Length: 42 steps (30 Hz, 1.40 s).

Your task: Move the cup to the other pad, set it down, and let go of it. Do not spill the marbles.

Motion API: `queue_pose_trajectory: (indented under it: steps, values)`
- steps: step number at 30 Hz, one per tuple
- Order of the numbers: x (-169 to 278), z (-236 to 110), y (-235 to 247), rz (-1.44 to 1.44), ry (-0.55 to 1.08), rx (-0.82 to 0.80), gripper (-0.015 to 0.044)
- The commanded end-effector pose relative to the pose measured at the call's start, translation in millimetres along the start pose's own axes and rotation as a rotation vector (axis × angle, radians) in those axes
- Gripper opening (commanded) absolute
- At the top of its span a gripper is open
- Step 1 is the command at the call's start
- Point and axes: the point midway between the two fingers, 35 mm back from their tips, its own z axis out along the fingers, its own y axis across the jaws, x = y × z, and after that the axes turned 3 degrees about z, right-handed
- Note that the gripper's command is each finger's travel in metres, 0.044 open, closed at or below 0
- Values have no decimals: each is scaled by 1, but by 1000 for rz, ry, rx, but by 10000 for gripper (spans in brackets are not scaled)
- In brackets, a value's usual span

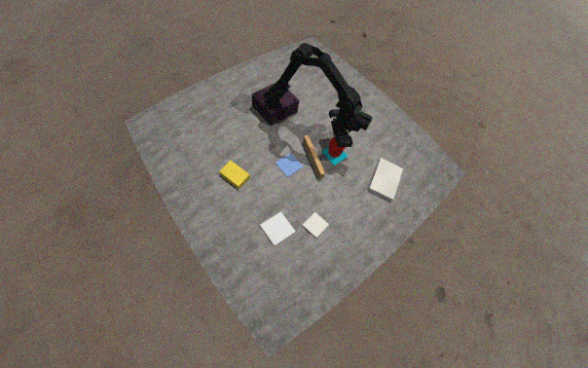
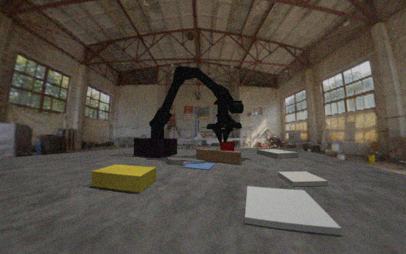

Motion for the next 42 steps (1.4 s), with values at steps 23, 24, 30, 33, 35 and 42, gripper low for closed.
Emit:
queue_pose_trajectory:
  steps: [23, 24, 30, 33, 35, 42]
  values:
    - [1, -23, 3, 2, -4, 3, 390]
    - [1, -25, 3, 3, -4, 3, 416]
    - [0, -50, 3, 5, -6, 6, 440]
    - [1, -64, 3, 6, -7, 8, 440]
    - [2, -74, 4, 7, -7, 9, 440]
    - [1, -86, 6, 8, -8, 11, 440]
